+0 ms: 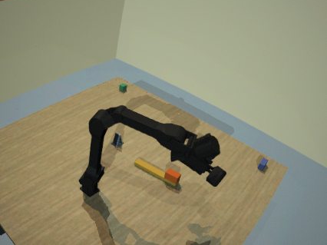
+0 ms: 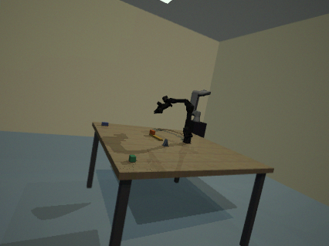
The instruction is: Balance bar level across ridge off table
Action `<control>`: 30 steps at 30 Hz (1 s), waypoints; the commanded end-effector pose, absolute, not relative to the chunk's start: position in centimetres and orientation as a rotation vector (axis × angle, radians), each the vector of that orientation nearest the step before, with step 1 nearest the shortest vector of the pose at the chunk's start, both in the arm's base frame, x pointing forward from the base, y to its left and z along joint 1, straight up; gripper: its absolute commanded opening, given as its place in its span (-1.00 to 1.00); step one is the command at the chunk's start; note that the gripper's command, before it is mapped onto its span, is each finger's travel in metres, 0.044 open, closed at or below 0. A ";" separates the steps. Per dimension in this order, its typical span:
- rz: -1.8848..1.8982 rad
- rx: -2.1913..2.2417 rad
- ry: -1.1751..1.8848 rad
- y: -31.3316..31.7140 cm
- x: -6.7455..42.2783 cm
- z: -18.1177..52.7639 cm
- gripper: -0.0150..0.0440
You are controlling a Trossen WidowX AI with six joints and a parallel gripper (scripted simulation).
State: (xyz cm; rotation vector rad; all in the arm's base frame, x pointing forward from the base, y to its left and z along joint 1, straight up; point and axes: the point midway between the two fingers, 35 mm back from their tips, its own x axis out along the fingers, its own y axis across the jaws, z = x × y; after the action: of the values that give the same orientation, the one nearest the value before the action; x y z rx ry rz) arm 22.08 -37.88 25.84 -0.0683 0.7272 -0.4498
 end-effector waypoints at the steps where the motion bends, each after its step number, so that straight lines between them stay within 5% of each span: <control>1: -0.355 -0.156 0.805 -36.2 23.9 24.7 0.58; 30: 0.469 -0.797 1.148 -22.4 30.7 18.1 0.58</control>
State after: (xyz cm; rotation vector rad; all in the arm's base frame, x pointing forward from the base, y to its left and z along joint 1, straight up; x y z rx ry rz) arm 30.25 -24.00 18.58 -0.7104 1.1250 0.3605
